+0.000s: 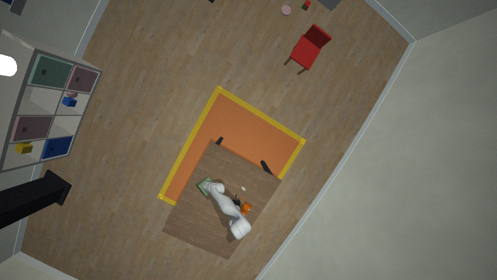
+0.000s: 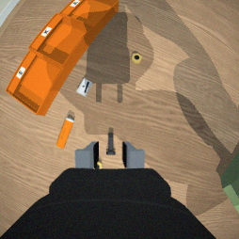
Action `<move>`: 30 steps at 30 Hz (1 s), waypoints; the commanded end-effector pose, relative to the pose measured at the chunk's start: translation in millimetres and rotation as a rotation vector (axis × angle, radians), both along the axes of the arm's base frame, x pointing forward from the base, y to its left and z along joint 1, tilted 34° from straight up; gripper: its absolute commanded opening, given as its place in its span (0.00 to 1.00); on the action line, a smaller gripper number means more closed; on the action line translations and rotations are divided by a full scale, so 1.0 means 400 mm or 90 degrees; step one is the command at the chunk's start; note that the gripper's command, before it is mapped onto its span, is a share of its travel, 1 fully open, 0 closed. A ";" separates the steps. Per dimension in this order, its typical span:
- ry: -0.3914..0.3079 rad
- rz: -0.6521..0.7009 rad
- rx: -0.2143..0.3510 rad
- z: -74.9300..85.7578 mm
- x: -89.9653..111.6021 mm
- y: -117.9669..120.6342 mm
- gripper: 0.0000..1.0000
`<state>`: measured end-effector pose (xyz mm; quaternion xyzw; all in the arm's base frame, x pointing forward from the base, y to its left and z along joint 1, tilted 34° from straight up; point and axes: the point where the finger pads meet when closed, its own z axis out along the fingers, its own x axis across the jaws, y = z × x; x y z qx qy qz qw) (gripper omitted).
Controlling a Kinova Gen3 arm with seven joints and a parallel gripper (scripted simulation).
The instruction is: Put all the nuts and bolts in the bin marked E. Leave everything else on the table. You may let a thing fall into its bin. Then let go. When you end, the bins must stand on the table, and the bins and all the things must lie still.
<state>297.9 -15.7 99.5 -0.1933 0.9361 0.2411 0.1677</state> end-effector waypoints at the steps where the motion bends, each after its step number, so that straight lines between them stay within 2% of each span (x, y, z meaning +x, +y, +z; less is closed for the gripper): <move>1: 0.000 0.000 0.000 0.000 0.001 -0.001 0.62; 15: 0.000 0.000 0.000 0.000 0.001 -0.001 0.62; 30: 0.000 0.000 0.000 -0.105 0.021 0.073 0.62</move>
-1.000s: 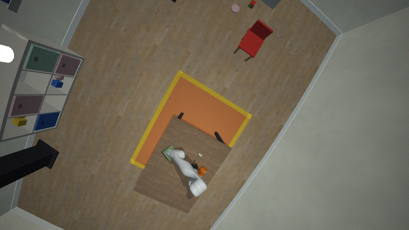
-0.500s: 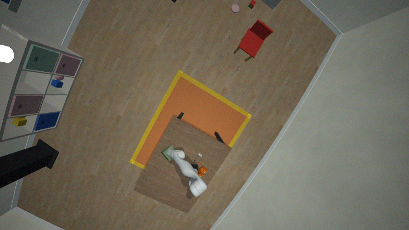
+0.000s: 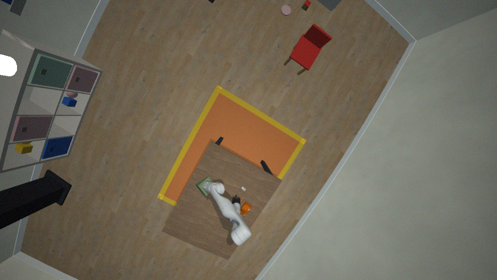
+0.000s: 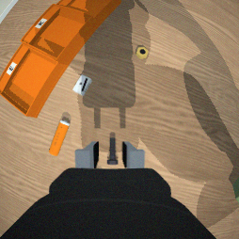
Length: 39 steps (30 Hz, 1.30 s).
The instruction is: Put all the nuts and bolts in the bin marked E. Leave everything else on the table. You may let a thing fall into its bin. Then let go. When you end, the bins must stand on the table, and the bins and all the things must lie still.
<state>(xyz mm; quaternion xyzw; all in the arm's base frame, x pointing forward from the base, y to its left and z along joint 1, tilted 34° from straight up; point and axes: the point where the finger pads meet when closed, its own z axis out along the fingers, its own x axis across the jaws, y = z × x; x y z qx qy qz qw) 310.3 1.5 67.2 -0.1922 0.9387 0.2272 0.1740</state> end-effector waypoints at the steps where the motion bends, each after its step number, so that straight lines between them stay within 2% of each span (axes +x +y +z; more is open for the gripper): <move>1: 0.010 0.007 0.015 -0.033 -0.009 0.036 0.62; 3: 0.010 0.007 0.015 -0.043 -0.008 0.043 0.62; 22: 0.010 0.007 0.015 -0.045 0.001 0.037 0.62; 33: 0.010 0.007 0.015 -0.069 0.007 0.052 0.62; 39: 0.010 0.007 0.015 -0.069 0.006 0.052 0.62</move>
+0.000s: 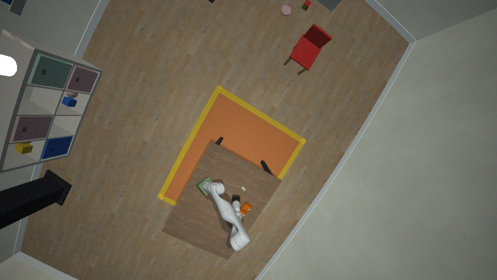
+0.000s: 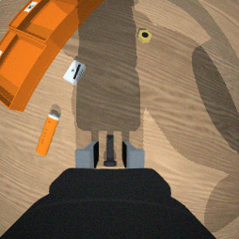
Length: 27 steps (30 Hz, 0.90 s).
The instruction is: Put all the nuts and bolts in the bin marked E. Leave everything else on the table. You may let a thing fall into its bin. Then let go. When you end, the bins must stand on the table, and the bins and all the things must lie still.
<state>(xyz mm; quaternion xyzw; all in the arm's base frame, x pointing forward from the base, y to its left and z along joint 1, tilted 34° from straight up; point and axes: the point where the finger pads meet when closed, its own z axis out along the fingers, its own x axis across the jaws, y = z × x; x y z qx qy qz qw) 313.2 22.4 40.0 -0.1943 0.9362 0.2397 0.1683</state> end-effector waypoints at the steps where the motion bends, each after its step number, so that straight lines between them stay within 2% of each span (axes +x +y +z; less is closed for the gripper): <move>1: 0.001 -0.001 0.001 -0.001 -0.001 0.000 0.62; 8: 0.001 -0.001 0.001 -0.002 0.001 -0.001 0.62; 9: 0.001 -0.001 0.001 -0.002 0.001 -0.001 0.32; 27: 0.001 -0.001 0.001 -0.002 0.001 -0.001 0.32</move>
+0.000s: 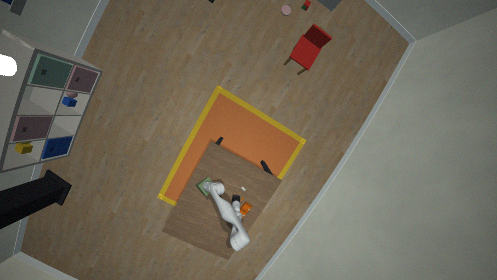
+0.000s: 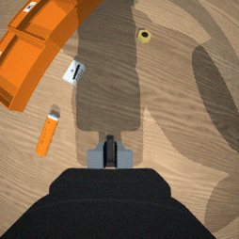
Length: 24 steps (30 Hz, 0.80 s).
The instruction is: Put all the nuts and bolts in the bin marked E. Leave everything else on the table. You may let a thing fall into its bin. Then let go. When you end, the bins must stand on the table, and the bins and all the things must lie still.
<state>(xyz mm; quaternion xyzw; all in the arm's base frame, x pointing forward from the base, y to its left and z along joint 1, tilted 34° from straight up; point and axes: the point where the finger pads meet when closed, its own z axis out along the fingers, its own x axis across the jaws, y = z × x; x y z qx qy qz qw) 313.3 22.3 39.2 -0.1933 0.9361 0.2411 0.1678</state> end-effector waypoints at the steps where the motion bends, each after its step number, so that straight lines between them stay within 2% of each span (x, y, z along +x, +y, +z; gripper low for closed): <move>1: 0.000 0.000 0.000 0.000 0.000 -0.001 0.32; 13: 0.000 0.000 0.000 0.000 0.001 -0.001 0.32; 24: 0.000 0.000 0.000 0.076 -0.020 -0.048 0.32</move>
